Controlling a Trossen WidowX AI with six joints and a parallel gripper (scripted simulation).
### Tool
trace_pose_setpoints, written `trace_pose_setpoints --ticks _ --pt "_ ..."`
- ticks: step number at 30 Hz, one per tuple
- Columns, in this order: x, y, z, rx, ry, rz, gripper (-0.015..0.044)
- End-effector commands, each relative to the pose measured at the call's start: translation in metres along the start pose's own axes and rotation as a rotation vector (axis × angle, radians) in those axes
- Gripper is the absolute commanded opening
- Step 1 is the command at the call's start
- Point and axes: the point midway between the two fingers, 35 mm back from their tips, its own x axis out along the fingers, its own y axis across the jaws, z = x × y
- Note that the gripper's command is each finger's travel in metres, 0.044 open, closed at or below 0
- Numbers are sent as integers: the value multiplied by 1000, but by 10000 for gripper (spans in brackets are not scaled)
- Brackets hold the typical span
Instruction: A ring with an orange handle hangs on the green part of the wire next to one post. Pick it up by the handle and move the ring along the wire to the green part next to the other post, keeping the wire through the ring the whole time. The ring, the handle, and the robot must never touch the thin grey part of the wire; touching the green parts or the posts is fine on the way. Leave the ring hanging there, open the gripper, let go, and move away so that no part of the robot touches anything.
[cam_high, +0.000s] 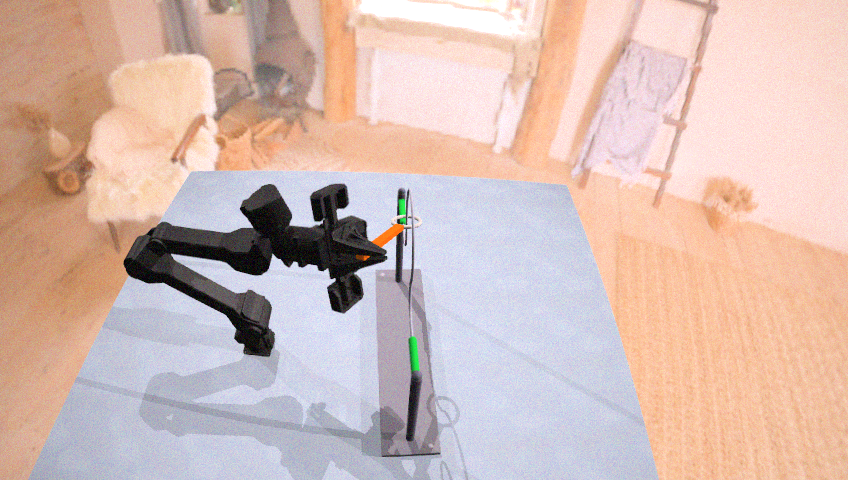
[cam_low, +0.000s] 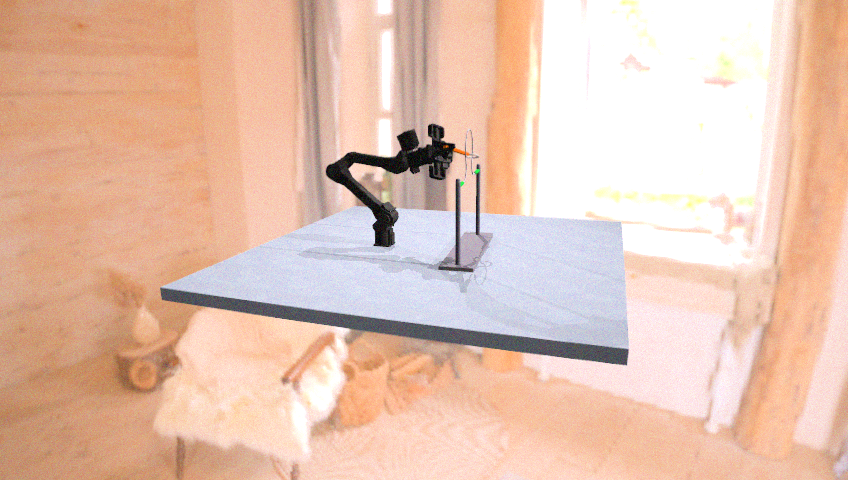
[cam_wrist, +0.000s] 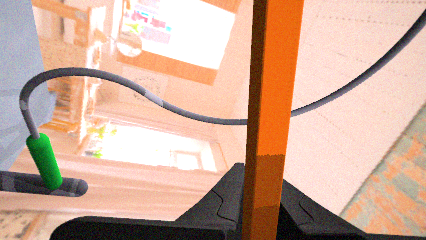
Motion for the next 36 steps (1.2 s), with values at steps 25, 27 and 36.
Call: trace_pose_setpoints --ticks 25,27,36 --pt "-14 69 7 304 41 201 -150" --pt "-16 75 10 345 46 227 -150" --pt "-29 103 24 531 71 347 -150"
